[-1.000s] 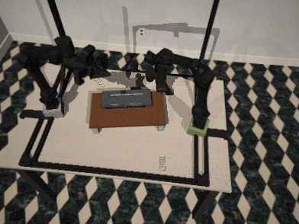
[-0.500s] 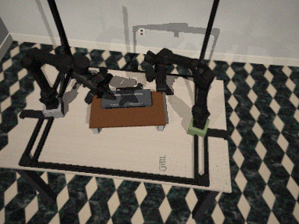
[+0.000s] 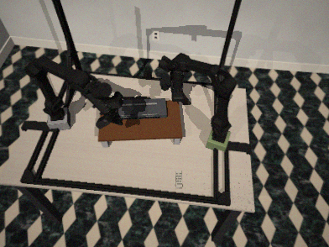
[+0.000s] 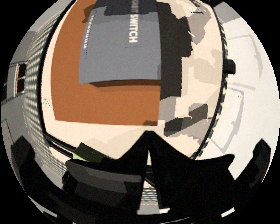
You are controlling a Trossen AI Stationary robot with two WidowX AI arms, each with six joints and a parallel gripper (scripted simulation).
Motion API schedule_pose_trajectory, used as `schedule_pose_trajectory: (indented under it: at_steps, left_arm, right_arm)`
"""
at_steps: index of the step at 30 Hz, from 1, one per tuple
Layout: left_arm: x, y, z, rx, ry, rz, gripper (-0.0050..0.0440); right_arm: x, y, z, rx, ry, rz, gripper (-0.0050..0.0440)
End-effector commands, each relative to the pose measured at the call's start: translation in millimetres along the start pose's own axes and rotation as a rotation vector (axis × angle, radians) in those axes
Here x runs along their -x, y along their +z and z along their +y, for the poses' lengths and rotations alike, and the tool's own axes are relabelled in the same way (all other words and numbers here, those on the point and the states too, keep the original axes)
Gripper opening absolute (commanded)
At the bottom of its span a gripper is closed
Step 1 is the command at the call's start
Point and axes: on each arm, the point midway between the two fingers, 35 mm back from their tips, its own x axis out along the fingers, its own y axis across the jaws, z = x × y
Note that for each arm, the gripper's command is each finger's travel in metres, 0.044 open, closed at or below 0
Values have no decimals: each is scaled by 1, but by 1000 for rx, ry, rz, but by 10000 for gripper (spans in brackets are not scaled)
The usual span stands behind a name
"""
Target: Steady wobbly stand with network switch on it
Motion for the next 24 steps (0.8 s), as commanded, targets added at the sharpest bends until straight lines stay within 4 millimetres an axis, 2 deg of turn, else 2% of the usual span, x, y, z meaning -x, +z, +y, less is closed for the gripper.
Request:
schedule_pose_trajectory:
  at_steps: [1, 4, 11, 21, 24]
  left_arm:
    - [0, 0, 0, 0, 0, 0, 0]
    - [0, 0, 0, 0, 0, 0, 0]
    - [0, 0, 0, 0, 0, 0, 0]
    - [0, 0, 0, 0, 0, 0, 0]
    - [0, 0, 0, 0, 0, 0, 0]
  right_arm:
    - [-24, -46, 19, 29, 82, 179, 0]
    - [-30, -82, 35, 53, 154, 318, 0]
    - [-28, -84, 37, 51, 163, 328, 0]
    - [-21, -163, 71, 109, 350, 652, 0]
    - [-21, -163, 71, 109, 350, 652, 0]
